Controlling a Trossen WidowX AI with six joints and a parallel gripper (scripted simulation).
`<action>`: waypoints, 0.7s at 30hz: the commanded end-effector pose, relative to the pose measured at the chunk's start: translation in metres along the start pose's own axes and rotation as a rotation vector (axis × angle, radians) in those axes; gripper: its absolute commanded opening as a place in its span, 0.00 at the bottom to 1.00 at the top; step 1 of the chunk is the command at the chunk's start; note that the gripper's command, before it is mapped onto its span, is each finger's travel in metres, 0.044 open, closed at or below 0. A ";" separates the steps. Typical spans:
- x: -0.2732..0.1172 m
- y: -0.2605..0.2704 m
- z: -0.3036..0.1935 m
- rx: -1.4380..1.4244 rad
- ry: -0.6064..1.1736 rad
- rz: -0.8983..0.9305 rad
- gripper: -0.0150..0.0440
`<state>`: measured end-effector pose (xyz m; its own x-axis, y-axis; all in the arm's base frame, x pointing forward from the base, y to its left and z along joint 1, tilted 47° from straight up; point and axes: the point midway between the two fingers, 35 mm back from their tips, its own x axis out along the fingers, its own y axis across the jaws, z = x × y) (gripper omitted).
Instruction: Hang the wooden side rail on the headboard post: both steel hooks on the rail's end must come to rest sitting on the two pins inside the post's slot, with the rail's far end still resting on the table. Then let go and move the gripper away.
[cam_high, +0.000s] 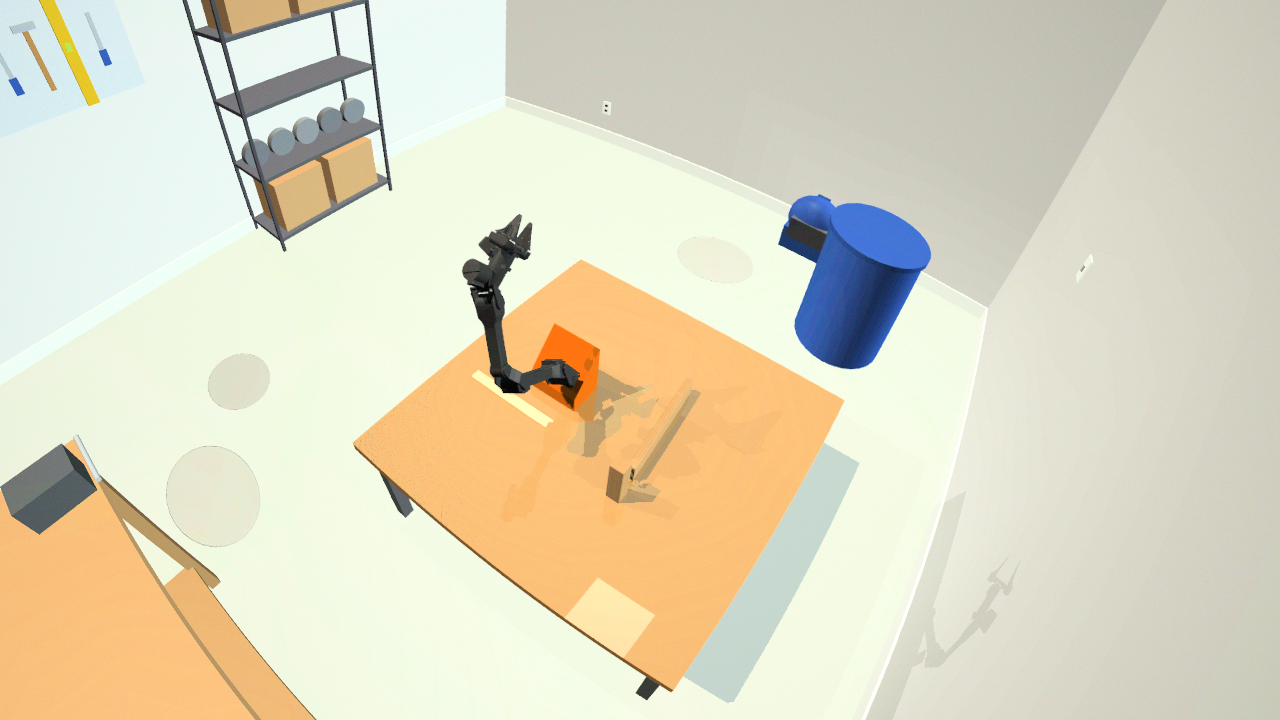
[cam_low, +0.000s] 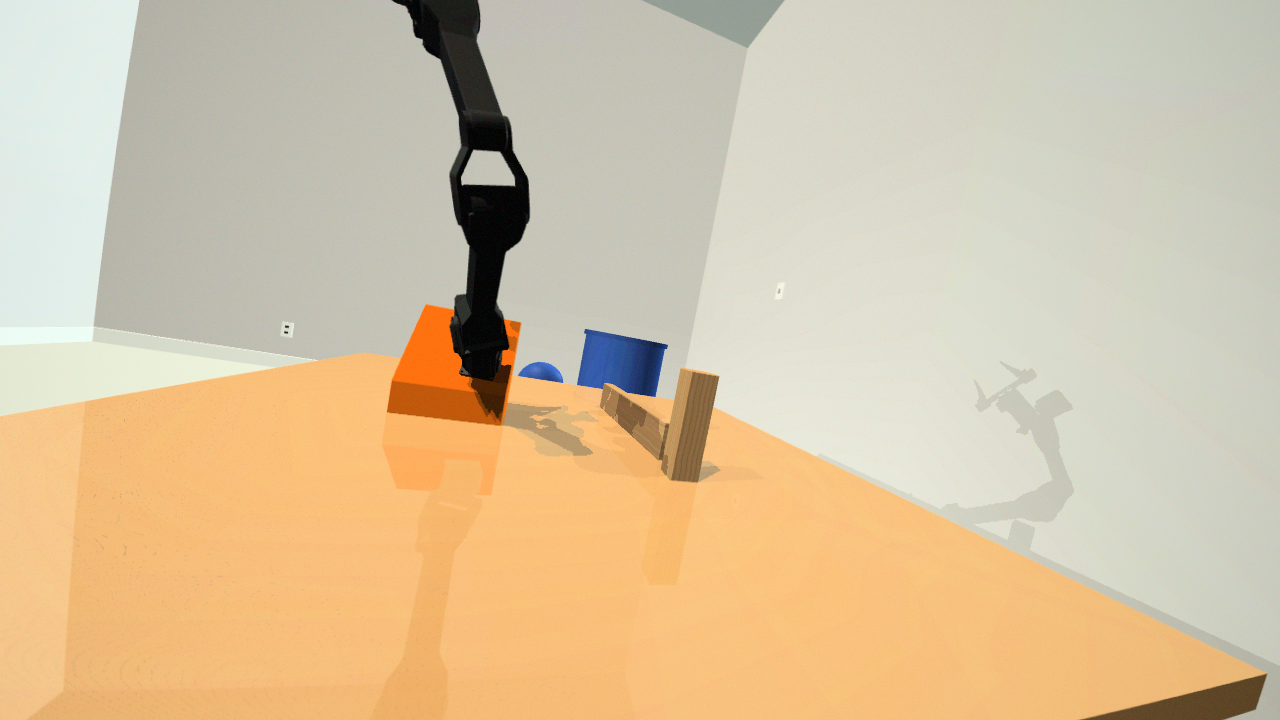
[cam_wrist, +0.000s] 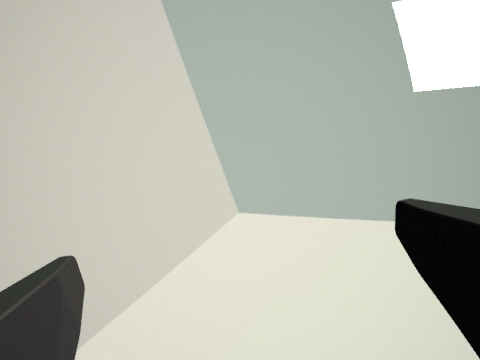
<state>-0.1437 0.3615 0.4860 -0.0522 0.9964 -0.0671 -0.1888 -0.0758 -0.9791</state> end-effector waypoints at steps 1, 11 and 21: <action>0.024 0.018 -0.071 0.308 0.233 -0.025 1.00; 0.032 0.047 -0.182 0.836 0.556 -0.219 1.00; 0.010 0.076 -0.280 1.281 0.780 -0.566 1.00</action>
<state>0.0589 0.3928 0.3852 0.5774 0.7881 -0.2135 -0.7880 0.4694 -0.3985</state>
